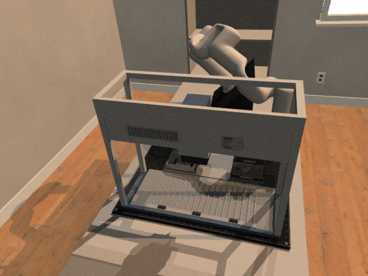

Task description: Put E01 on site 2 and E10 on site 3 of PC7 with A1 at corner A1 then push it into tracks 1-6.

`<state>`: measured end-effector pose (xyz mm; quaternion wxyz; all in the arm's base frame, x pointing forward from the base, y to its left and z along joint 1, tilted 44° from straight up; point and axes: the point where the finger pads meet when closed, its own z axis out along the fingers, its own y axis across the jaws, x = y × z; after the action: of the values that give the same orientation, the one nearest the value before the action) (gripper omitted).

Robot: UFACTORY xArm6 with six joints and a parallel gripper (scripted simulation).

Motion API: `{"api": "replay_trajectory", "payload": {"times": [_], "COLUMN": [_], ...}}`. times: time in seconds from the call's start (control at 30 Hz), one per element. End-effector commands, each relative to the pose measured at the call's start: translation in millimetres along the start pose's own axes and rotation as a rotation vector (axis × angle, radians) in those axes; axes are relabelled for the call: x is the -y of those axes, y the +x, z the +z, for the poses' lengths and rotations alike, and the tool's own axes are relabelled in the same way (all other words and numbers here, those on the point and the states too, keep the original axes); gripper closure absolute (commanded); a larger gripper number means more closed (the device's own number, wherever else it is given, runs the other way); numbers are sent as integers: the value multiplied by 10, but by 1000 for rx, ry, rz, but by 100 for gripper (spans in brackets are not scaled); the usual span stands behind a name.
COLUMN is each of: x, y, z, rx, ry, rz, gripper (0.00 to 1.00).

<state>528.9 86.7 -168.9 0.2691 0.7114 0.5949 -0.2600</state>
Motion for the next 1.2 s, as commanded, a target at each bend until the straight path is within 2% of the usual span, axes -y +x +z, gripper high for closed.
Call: {"api": "replay_trajectory", "payload": {"times": [0.0,0.83,1.17], "x": [-13,-14,-14], "y": [5,5,5], "z": [42,426,475], "rx": [-3,-2,-2], "ry": [-3,-3,-3], "rz": [1,1,1], "gripper": [0,0,0]}}
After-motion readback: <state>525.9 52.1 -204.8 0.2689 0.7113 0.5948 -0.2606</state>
